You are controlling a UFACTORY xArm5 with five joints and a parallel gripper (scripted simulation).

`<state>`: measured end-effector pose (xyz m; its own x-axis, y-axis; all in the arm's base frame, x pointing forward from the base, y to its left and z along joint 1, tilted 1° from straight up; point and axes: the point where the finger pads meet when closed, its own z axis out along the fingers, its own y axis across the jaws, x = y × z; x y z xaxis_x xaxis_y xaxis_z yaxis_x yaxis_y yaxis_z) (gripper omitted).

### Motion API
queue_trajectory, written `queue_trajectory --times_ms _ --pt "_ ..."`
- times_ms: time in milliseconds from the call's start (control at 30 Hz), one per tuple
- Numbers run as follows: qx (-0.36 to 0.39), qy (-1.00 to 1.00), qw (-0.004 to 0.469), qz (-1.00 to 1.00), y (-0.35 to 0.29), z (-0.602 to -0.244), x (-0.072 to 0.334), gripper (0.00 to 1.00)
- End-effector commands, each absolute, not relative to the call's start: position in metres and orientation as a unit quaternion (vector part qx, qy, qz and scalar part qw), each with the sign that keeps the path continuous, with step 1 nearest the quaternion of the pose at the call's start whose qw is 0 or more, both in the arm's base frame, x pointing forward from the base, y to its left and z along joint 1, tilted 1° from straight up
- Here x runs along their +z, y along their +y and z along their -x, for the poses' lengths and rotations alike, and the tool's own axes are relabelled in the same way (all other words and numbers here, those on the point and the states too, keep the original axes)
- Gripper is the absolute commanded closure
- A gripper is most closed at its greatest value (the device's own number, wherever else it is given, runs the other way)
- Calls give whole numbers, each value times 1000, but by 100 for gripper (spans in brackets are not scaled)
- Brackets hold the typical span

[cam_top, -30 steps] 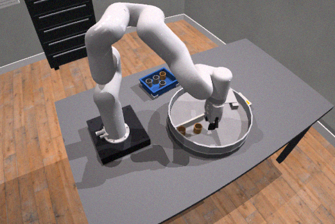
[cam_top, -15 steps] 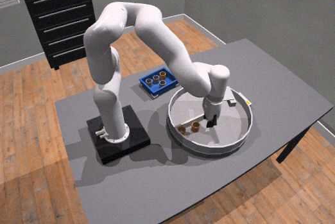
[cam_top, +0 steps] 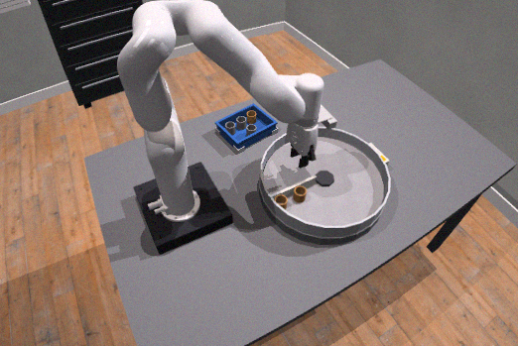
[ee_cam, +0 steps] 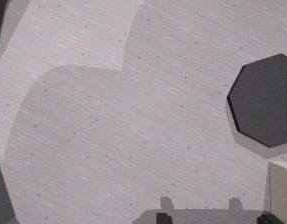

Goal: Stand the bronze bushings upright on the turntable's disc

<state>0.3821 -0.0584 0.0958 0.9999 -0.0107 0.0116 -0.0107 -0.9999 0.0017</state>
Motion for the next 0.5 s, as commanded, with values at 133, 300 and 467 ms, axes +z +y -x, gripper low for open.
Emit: queue_trajectory --times_ms 133,300,467 --pt "8 103 0 -995 38 -386 99 52" --pt "8 201 -1 -980 120 -387 99 52" --pt "7 292 -1 -956 199 -388 99 52"
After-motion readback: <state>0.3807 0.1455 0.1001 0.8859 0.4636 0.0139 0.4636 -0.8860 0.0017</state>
